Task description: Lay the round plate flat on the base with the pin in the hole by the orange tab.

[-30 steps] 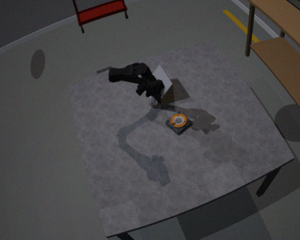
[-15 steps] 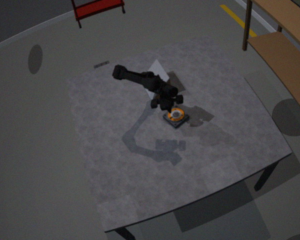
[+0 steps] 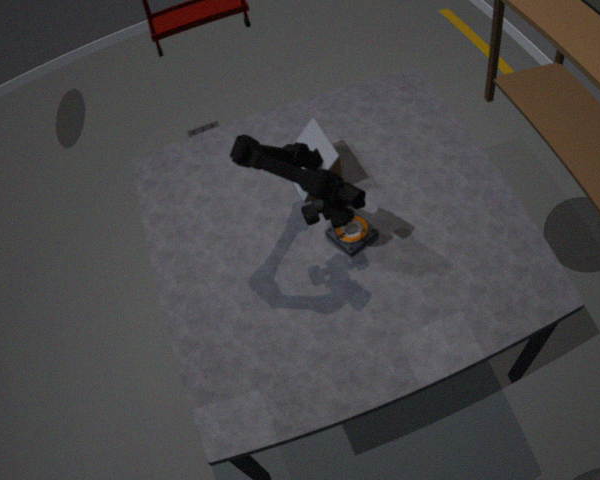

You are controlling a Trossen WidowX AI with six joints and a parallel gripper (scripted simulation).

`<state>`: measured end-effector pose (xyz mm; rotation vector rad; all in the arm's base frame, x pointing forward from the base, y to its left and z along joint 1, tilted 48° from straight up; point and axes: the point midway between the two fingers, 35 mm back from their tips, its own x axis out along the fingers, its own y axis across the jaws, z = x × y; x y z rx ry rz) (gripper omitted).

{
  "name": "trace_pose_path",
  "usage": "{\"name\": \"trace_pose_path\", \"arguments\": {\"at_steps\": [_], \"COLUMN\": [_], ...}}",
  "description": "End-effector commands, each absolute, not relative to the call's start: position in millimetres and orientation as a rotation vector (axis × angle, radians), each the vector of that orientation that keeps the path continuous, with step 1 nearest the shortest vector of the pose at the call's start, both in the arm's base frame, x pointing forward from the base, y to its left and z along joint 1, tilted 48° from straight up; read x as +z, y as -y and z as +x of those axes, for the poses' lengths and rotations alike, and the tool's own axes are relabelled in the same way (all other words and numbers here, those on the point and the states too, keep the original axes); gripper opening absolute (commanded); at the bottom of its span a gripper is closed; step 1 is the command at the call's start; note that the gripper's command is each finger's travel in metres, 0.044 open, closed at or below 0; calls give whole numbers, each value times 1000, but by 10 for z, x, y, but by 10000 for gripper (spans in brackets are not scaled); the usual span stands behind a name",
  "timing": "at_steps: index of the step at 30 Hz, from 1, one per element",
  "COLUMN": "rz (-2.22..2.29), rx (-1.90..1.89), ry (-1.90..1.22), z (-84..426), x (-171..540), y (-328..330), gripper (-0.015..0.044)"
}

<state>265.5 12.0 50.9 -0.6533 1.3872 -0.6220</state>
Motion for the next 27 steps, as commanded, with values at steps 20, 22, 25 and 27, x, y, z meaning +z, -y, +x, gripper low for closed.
{"name": "trace_pose_path", "arguments": {"at_steps": [20,22,25,27], "rz": [-663,-663,-663,-663], "rx": [-617,-617,-617,-617], "ry": [-1404,-1403,-1403,-1403], "z": [2690,2717,2761,2789], "x": [176,177,177,175], "y": [244,241,237,235], "gripper": [0,0,0,0]}}
